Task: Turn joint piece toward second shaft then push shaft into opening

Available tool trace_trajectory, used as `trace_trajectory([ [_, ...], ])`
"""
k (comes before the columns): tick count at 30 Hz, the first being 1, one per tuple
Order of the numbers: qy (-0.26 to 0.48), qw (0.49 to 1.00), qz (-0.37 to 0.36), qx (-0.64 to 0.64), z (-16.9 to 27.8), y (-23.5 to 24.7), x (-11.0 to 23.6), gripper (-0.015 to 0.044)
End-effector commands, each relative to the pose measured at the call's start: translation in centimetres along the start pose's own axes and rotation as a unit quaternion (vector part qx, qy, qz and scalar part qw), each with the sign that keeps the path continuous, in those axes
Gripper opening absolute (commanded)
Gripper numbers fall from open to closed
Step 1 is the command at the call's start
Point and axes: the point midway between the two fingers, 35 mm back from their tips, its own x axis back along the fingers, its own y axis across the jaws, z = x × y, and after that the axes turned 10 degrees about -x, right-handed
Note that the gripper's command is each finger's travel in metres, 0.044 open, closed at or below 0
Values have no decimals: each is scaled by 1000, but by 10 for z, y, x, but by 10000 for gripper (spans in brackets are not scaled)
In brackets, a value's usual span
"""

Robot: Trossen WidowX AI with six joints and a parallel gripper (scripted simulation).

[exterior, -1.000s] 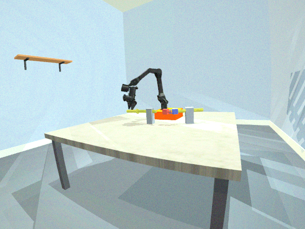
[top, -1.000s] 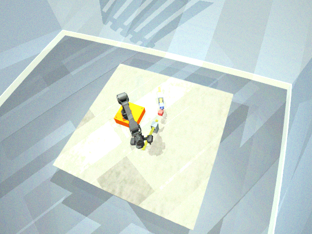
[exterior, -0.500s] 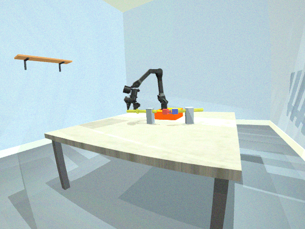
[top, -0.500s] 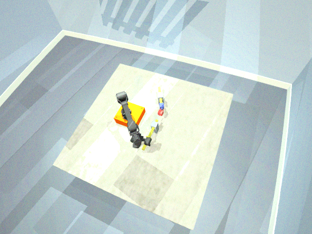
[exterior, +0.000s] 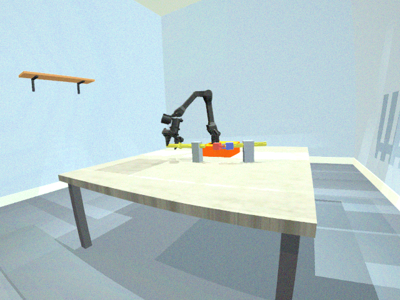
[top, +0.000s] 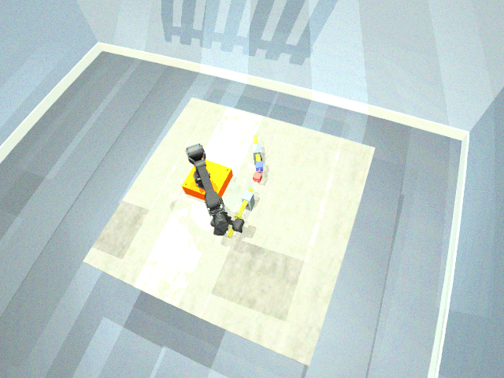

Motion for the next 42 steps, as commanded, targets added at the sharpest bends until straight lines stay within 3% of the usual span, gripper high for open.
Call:
trace_trajectory([
  [1, 2, 1000, 6, -5, 2, -4, -10, 440],
  [7, 2, 1000, 6, -5, 2, -4, -17, 440],
  [20, 2, 1000, 6, -5, 2, -4, -17, 102],
  [33, 2, 1000, 6, -5, 2, -4, -17, 102],
  [42, 3, 1000, 5, -3, 2, -4, -17, 67],
])
